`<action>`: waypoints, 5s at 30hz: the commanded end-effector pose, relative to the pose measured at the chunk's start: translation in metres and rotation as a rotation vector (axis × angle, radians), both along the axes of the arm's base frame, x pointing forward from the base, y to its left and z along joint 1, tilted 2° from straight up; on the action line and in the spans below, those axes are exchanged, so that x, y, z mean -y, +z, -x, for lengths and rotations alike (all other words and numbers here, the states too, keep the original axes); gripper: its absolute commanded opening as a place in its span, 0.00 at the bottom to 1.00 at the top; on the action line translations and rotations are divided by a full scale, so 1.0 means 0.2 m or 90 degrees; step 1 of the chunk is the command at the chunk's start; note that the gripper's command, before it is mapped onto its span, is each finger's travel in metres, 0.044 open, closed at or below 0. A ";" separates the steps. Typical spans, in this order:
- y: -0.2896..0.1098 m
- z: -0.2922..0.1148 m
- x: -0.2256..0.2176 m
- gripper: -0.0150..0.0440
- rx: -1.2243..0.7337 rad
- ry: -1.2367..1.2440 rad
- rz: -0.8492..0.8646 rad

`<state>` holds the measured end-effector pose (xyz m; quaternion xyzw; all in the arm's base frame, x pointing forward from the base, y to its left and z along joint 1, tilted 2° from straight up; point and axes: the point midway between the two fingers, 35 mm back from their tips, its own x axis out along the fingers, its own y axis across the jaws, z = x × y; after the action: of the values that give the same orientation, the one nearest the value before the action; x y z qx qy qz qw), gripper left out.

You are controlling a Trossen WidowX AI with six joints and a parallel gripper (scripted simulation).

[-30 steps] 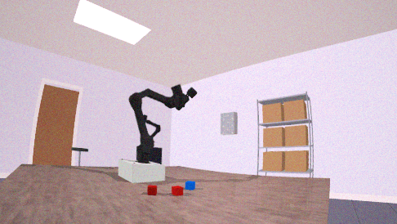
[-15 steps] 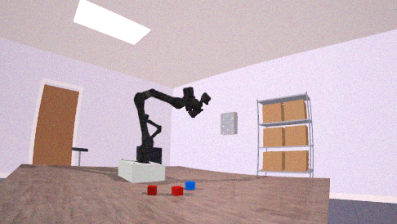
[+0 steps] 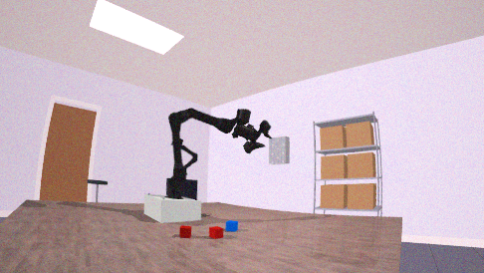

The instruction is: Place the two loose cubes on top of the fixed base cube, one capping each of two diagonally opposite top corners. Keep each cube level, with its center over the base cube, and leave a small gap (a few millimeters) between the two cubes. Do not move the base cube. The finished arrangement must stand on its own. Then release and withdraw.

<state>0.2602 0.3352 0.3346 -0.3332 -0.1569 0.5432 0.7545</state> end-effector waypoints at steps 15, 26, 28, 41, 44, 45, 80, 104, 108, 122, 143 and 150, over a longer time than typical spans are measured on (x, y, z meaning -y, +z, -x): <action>-0.48 -0.52 0.50 0.70 -0.076 -0.210 0.240; -0.74 -0.67 0.91 0.70 -0.159 -0.300 0.383; -0.79 -0.68 0.99 0.70 -0.177 -0.313 0.408; -1.05 -0.65 1.50 0.70 -0.316 -0.364 0.555; -1.10 -0.62 1.61 0.70 -0.353 -0.368 0.584; -1.12 -0.60 1.64 0.70 -0.366 -0.369 0.593; -1.69 -0.31 2.12 0.70 -0.578 -0.332 0.695; -1.85 -0.31 2.11 0.70 -0.578 -0.332 0.695; -1.86 -0.31 2.11 0.61 -0.578 -0.332 0.695; -1.78 -0.32 2.12 0.43 -0.578 -0.332 0.695; -1.45 -0.32 2.13 0.43 -0.577 -0.332 0.695; -1.33 -0.30 2.13 0.43 -0.578 -0.332 0.695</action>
<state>0.3227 -0.0904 0.0584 -0.4270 0.5446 0.4311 0.5790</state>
